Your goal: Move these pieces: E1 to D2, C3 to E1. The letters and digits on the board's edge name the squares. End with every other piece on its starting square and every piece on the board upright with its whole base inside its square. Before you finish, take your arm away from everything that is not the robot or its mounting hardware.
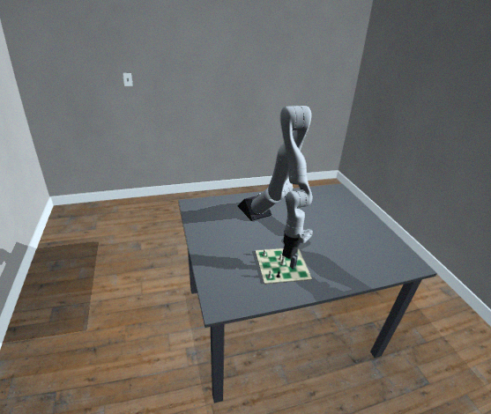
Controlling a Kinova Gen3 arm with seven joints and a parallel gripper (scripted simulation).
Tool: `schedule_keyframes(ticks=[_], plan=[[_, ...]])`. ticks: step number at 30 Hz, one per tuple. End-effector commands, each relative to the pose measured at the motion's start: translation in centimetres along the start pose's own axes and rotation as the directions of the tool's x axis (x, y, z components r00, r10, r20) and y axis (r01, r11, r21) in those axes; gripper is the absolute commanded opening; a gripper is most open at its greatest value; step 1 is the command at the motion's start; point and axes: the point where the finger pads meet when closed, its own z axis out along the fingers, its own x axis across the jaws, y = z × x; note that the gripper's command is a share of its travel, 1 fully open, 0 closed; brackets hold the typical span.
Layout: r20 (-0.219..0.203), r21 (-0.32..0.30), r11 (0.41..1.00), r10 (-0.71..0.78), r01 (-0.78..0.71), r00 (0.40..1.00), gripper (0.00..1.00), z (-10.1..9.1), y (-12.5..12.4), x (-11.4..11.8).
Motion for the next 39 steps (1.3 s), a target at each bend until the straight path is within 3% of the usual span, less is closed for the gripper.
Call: schedule_keyframes(ticks=[1,39], plan=[[0.011,-0.013,1.000,-0.011,0.011,1.000,0.00,0.62,0.12,-0.50],[0.011,-0.013,1.000,-0.011,0.011,1.000,0.00,0.96,0.13,-0.50]])
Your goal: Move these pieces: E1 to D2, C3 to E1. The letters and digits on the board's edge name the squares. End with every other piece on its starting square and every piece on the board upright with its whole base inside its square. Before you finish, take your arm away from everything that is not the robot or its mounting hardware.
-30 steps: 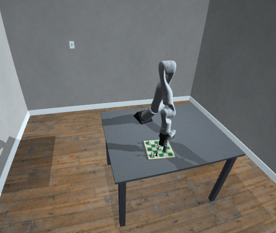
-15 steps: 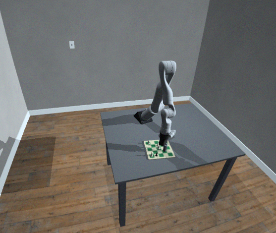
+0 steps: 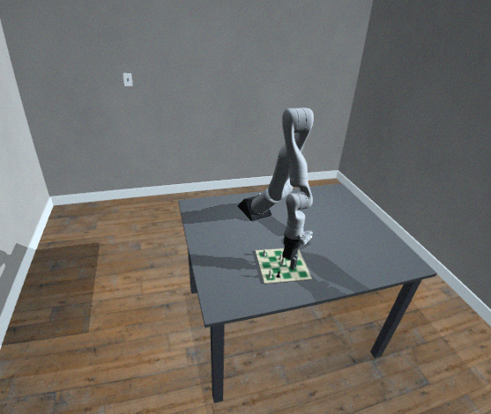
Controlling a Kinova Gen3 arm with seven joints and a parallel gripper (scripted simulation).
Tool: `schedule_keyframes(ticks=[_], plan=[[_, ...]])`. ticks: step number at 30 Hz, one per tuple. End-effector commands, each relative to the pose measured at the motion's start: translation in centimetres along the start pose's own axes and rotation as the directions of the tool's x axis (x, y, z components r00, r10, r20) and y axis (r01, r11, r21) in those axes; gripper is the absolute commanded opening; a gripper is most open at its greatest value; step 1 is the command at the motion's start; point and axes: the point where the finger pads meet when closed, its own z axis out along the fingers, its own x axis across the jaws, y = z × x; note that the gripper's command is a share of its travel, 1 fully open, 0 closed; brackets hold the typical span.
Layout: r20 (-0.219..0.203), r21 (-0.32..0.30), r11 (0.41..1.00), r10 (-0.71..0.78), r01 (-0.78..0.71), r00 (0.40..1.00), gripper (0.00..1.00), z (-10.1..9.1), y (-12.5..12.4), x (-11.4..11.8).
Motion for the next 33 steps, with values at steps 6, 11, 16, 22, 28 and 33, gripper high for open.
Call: schedule_keyframes(ticks=[6,11,16,22,28,33], plan=[[-0.001,0.001,1.000,0.000,0.000,1.000,0.00,-0.02,-0.02,0.02],[-0.001,0.001,1.000,0.000,0.000,1.000,0.00,0.06,-0.02,0.02],[0.000,0.001,1.000,0.000,0.000,1.000,0.00,0.14,-0.02,0.02],[-0.001,0.001,1.000,0.000,0.000,1.000,0.00,0.31,-0.02,0.02],[-0.001,0.001,1.000,0.000,0.000,1.000,0.00,0.37,-0.02,0.02],[-0.001,0.001,1.000,0.000,0.000,1.000,0.00,0.37,-0.02,0.02]])
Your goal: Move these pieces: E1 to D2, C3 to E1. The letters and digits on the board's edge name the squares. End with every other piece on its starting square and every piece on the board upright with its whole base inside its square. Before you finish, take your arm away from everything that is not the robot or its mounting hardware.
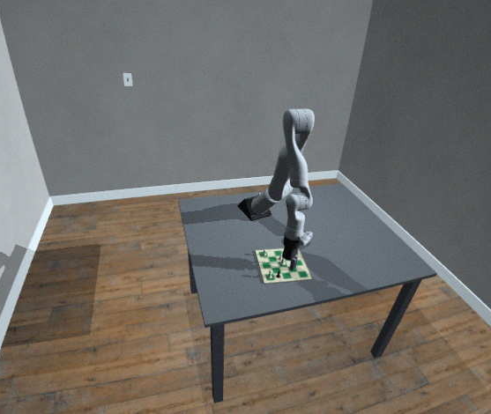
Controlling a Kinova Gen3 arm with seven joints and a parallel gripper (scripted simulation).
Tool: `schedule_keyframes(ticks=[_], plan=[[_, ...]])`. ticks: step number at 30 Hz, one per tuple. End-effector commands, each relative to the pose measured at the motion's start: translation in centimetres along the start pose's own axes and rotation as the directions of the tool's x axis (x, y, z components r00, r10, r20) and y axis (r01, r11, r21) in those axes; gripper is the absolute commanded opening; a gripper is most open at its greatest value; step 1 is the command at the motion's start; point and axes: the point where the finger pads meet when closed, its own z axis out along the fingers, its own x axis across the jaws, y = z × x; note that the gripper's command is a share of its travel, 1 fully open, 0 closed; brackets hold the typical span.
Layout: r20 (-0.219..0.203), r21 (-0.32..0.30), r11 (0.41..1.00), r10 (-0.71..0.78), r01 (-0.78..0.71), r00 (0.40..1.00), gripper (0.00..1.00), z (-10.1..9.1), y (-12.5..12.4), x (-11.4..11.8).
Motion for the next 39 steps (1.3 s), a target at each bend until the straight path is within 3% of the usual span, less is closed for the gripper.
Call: schedule_keyframes(ticks=[1,32,33,35,36,38,39], plan=[[0.000,0.001,1.000,0.000,0.000,1.000,0.00,-0.02,-0.02,0.01],[0.000,0.001,1.000,0.000,0.000,1.000,0.00,-0.02,-0.02,0.01],[0.000,0.001,1.000,0.000,0.000,1.000,0.14,-0.02,-0.02,0.01],[0.000,0.001,1.000,0.000,0.000,1.000,0.14,-0.02,-0.02,0.01],[0.000,0.001,1.000,0.000,0.000,1.000,0.27,-0.02,-0.02,0.01],[0.000,0.001,1.000,0.000,0.000,1.000,0.27,-0.02,-0.02,0.01],[0.000,0.001,1.000,0.000,0.000,1.000,0.41,-0.02,-0.02,0.01]])
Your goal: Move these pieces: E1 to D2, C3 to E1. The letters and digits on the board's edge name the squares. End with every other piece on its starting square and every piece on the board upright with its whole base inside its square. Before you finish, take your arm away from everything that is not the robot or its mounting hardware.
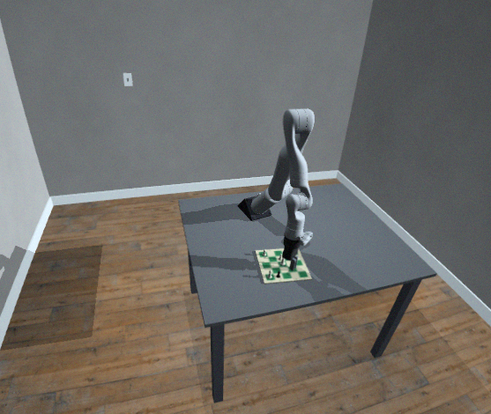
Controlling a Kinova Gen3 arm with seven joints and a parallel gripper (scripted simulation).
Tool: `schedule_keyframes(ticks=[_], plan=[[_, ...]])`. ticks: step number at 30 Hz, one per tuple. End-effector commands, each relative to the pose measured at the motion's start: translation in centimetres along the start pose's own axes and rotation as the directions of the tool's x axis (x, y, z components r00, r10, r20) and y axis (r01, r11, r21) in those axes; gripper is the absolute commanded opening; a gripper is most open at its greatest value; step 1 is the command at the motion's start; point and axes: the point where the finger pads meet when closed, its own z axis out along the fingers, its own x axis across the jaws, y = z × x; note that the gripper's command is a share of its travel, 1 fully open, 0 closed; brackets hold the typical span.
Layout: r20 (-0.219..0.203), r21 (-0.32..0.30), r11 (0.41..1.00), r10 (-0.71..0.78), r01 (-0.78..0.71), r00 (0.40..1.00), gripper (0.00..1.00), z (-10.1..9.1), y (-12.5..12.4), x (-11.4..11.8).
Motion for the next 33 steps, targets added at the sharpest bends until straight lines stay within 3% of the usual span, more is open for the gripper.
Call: schedule_keyframes(ticks=[1,2,3,5,6,26,33], plan=[[-0.001,0.001,1.000,0.000,0.000,1.000,0.41,0.0,0.0,0.0],[-0.001,0.001,1.000,0.000,0.000,1.000,0.41,0.0,0.0,0.0],[-0.001,0.001,1.000,0.000,0.000,1.000,0.54,0.0,0.0,0.0],[-0.001,0.001,1.000,0.000,0.000,1.000,0.54,0.0,0.0,0.0],[-0.001,0.001,1.000,0.000,0.000,1.000,0.68,0.0,0.0,0.0],[-0.001,0.001,1.000,0.000,0.000,1.000,0.68,-0.5,0.0,0.0],[-0.001,0.001,1.000,0.000,0.000,1.000,0.68,-2.5,0.0,0.0]])
